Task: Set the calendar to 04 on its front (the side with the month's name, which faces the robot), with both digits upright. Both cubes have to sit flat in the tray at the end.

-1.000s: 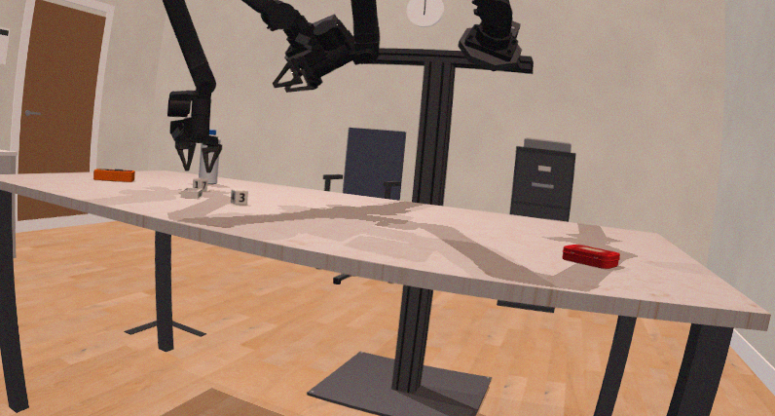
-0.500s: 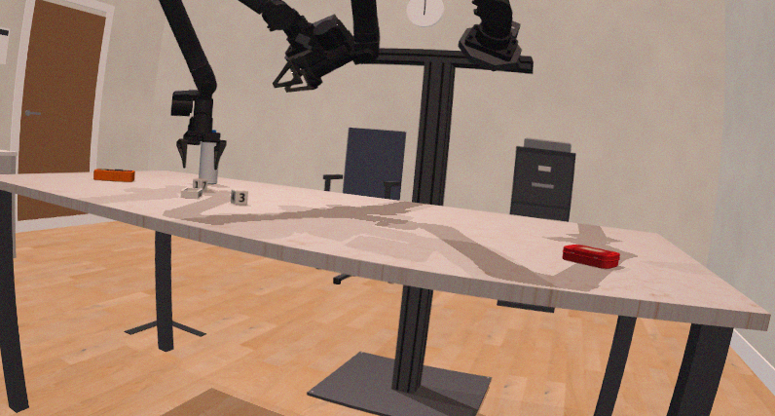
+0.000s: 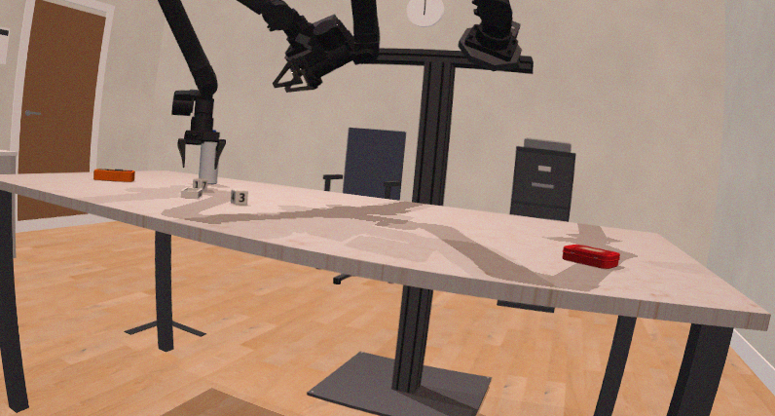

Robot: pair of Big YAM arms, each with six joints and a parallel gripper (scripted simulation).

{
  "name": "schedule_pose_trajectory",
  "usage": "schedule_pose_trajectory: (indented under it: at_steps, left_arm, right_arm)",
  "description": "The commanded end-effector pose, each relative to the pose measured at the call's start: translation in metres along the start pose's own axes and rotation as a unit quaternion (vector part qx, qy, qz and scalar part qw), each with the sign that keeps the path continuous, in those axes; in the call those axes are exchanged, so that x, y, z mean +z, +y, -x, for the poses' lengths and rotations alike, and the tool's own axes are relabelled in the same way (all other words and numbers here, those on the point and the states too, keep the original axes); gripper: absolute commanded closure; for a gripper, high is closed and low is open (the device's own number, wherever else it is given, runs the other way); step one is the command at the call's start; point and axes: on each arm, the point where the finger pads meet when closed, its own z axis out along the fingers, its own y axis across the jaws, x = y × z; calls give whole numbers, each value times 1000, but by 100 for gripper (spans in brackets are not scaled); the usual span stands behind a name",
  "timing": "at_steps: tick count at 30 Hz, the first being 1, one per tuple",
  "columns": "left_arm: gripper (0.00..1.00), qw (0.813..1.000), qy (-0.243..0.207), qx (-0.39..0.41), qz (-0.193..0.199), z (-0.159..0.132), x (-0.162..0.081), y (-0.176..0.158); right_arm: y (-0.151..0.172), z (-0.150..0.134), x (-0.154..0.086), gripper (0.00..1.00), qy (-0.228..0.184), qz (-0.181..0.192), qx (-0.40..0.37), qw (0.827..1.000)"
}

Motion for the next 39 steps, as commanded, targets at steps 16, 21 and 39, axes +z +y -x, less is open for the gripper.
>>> schedule_pose_trajectory:
  at_steps: [16,21,39]
  left_arm:
    - [0,1000,-7,-4,6,7,1,5]
    - [0,1000,-7,-4,6,7,1,5]
    - [0,1000,-7,-4,6,7,1,5]
  right_arm:
    - [7,-18,2,45,-12,1,-236,972]
    - [13,-23,4,45,-25,-1,-360,933]
    - [32,-40,9,45,-62,-19,-668,742]
